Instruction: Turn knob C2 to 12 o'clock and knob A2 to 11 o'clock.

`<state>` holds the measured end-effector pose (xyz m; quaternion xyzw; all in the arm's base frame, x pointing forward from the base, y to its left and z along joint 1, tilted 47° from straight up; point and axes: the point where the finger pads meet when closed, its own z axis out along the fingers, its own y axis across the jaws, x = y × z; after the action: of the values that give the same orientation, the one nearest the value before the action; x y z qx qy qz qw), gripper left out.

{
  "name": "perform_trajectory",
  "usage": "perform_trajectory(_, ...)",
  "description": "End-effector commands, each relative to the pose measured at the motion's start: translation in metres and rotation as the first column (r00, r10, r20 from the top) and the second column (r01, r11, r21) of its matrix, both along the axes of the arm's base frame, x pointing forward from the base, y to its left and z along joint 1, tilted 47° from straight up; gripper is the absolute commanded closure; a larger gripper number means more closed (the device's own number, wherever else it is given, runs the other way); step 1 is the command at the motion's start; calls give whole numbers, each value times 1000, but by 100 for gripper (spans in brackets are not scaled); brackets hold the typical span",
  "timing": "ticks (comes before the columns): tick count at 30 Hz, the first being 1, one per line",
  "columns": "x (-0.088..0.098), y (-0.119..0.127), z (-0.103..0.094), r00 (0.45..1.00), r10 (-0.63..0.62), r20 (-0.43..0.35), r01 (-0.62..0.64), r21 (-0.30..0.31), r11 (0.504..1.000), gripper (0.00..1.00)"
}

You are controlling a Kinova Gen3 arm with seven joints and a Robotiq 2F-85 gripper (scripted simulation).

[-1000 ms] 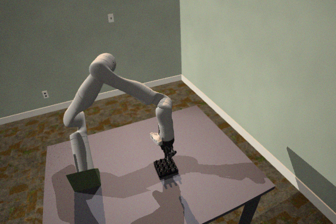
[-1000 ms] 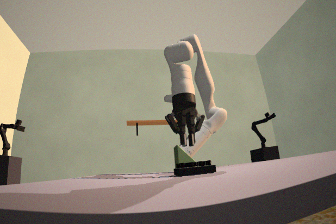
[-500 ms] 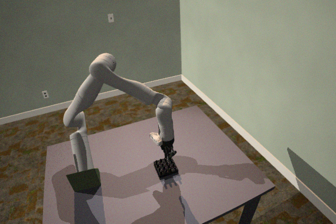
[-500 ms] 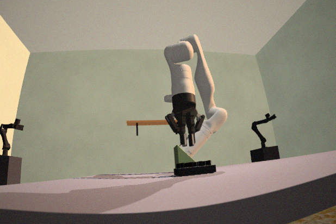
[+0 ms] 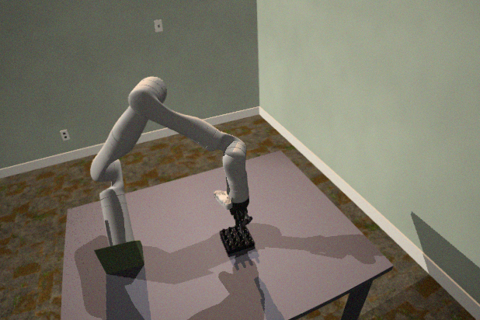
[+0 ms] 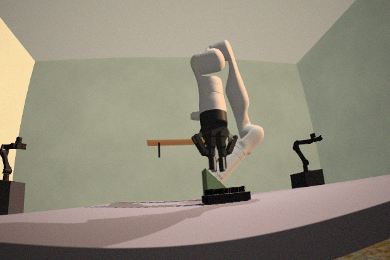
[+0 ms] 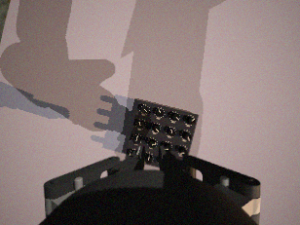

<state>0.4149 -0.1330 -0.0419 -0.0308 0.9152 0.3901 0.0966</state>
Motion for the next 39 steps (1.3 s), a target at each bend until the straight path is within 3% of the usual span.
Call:
perform_trajectory(1,0,1,-1,1000,1,0,-1,1,1000,81)
perform_trajectory(39,6,26,-25,1000,1,0,-1,1,1000,81)
